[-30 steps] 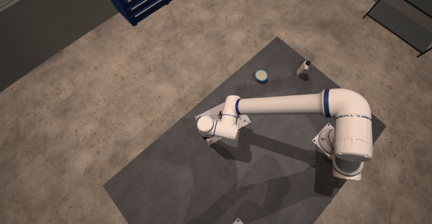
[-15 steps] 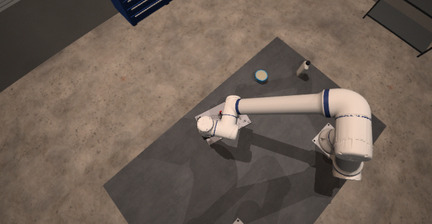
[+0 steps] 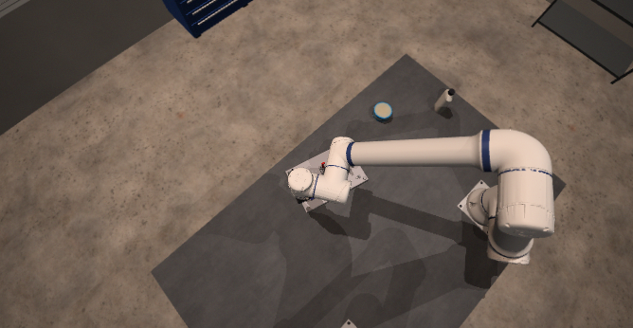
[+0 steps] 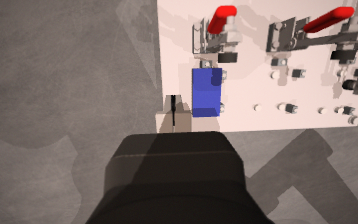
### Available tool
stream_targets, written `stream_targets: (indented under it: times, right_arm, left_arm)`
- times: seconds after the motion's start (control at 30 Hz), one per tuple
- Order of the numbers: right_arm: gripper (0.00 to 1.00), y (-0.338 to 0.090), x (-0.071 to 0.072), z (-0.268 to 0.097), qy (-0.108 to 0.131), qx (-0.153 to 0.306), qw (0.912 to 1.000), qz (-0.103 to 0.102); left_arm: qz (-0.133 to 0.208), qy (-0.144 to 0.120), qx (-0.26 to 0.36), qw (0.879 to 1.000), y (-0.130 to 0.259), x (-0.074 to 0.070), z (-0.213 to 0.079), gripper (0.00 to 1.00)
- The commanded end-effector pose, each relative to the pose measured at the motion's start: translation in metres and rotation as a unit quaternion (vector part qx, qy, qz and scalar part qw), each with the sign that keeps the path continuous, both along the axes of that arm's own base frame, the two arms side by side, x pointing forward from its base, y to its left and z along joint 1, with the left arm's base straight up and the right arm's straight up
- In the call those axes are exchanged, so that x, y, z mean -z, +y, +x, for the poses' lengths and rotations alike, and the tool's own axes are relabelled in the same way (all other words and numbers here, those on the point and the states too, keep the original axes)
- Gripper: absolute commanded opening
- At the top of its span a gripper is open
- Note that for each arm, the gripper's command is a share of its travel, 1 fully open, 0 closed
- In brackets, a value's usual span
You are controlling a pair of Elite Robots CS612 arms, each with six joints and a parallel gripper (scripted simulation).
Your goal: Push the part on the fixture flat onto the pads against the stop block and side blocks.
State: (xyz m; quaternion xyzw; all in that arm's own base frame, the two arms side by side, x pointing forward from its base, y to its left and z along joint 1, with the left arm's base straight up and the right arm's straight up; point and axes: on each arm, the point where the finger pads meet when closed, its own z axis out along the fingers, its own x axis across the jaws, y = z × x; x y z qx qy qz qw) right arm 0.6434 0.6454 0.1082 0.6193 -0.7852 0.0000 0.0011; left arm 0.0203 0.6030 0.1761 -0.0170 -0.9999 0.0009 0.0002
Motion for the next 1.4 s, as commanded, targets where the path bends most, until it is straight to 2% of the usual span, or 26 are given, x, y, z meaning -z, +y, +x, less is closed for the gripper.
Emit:
stream_targets:
  times: [0.0, 0.33, 0.4, 0.63, 0.83, 1.37]
  right_arm:
    - [0.00, 0.000, -0.022, 0.001, -0.001, 0.000, 1.0000, 0.001]
    - [0.00, 0.000, -0.075, 0.001, -0.001, 0.000, 1.0000, 0.001]
    - [0.00, 0.000, -0.075, 0.001, -0.001, 0.000, 1.0000, 0.001]
    - [0.00, 0.000, -0.099, 0.001, -0.001, 0.000, 1.0000, 0.001]
    - [0.00, 0.000, -0.106, 0.001, -0.001, 0.000, 1.0000, 0.001]
    - [0.00, 0.000, -0.107, 0.001, -0.001, 0.000, 1.0000, 0.001]
  left_arm:
    - [0.001, 0.000, 0.000, 1.000, 0.001, -0.001, 0.000, 1.00]
    - [0.001, 0.000, 0.000, 1.000, 0.001, -0.001, 0.000, 1.00]
    - [0.001, 0.000, 0.000, 1.000, 0.001, -0.001, 0.000, 1.00]
    - [0.001, 0.000, 0.000, 1.000, 0.001, -0.001, 0.000, 1.00]
    - [0.001, 0.000, 0.000, 1.000, 0.001, -0.001, 0.000, 1.00]
    - [0.001, 0.000, 0.000, 1.000, 0.001, -0.001, 0.000, 1.00]
